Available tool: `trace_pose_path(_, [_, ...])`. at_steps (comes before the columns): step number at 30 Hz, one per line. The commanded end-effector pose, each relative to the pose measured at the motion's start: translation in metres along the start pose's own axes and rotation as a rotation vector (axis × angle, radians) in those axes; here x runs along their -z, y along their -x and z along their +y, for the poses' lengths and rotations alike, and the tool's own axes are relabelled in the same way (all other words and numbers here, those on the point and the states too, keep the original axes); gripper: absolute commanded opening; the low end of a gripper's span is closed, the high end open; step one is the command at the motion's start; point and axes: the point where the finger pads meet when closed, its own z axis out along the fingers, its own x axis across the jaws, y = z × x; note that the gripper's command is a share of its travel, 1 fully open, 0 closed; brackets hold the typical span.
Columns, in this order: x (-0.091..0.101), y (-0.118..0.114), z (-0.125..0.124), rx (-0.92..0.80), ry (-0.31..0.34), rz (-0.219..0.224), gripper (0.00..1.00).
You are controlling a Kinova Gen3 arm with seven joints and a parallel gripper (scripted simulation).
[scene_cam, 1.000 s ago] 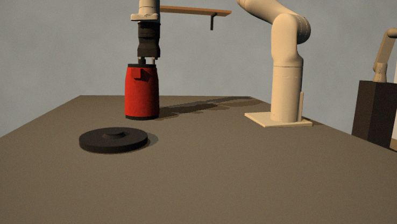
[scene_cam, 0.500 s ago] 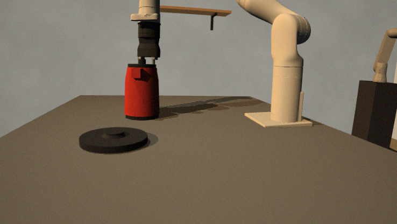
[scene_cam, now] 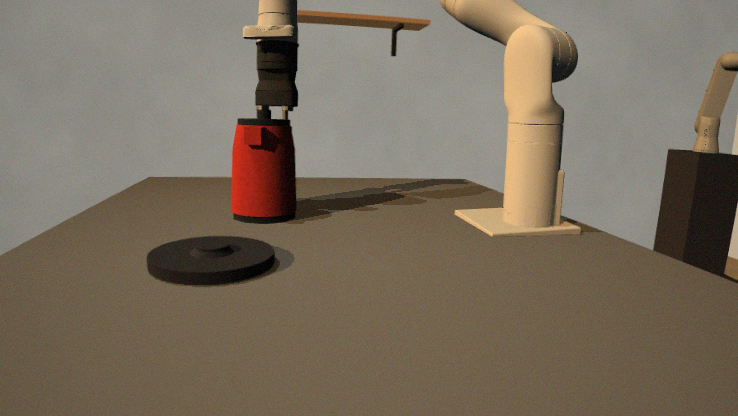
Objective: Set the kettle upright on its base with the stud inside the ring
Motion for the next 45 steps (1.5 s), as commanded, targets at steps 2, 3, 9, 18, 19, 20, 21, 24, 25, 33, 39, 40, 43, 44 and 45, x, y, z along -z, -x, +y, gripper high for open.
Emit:
trace_pose_path(2, [0.001,0.0,0.0,0.0,0.001,0.001,0.0])
trace_pose_path(3, [0.001,0.0,0.0,0.0,0.001,0.001,0.0])
trace_pose_path(9, [0.005,0.0,0.0,0.0,0.001,0.001,0.0])
trace_pose_path(18, [0.014,0.0,0.0,0.0,0.001,0.001,0.0])
trace_pose_path(19, [0.016,0.0,0.0,0.0,0.001,0.001,0.0])
trace_pose_path(20, [0.017,0.0,0.0,0.0,0.001,0.001,0.0])
trace_pose_path(21, [0.019,0.0,0.0,0.0,0.001,0.001,0.0])
trace_pose_path(24, [0.025,0.0,0.0,0.0,0.001,0.001,0.0])
trace_pose_path(25, [0.027,0.0,0.0,0.0,0.001,0.001,0.0])
trace_pose_path(33, [0.037,0.0,0.0,0.0,0.001,0.001,0.0])
trace_pose_path(39, [0.044,0.0,0.0,0.0,0.001,0.001,0.0])
trace_pose_path(40, [0.045,0.0,0.0,0.0,0.001,0.001,0.0])
trace_pose_path(43, [0.047,0.0,0.0,0.0,0.001,0.001,0.0])
trace_pose_path(44, [0.047,0.0,0.0,0.0,0.001,0.001,0.0])
trace_pose_path(45, [0.047,0.0,0.0,0.0,0.001,0.001,0.0])
